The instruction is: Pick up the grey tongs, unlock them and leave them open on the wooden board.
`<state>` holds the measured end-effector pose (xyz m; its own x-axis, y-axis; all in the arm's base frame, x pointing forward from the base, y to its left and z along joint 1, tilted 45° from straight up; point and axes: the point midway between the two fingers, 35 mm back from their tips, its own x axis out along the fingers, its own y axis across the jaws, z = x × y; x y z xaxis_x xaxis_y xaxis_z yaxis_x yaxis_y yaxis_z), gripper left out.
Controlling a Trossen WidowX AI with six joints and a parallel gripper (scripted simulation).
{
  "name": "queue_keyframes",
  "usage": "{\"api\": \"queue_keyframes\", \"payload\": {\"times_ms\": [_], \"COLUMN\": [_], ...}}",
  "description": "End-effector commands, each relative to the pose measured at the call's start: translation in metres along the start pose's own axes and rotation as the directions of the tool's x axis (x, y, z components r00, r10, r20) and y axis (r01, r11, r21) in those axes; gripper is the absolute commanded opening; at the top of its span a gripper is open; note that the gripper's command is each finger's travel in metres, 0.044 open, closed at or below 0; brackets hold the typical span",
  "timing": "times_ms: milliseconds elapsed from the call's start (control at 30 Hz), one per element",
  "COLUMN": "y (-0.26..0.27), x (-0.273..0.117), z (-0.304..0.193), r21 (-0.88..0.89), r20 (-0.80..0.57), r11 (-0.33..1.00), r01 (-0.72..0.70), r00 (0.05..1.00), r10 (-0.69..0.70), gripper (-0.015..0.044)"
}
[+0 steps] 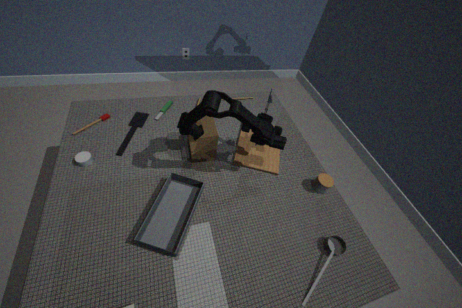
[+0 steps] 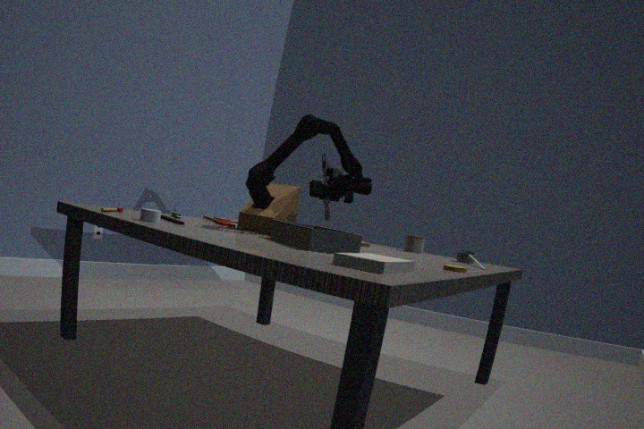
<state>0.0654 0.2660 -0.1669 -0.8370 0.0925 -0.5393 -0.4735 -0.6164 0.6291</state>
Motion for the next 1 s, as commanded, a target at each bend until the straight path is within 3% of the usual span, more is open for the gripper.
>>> {"api": "queue_keyframes", "payload": {"times_ms": [0,233,433,967], "y": [-0.001,-0.001,-0.001,0.0], "x": [0.002,0.013,0.021,0.026], "z": [0.002,0.002,0.004,0.026], "r21": [-0.003,0.028,0.054,0.014], "r20": [-0.024,-0.252,-0.467,-0.88], "r11": [1.0,0.998,0.996,1.0], "r01": [-0.007,-0.055,-0.072,-0.021], "r00": [1.0,0.966,0.88,0.474], "r10": [0.007,0.06,0.089,0.022], "gripper": [-0.015,-0.015,-0.015,-0.015]}}
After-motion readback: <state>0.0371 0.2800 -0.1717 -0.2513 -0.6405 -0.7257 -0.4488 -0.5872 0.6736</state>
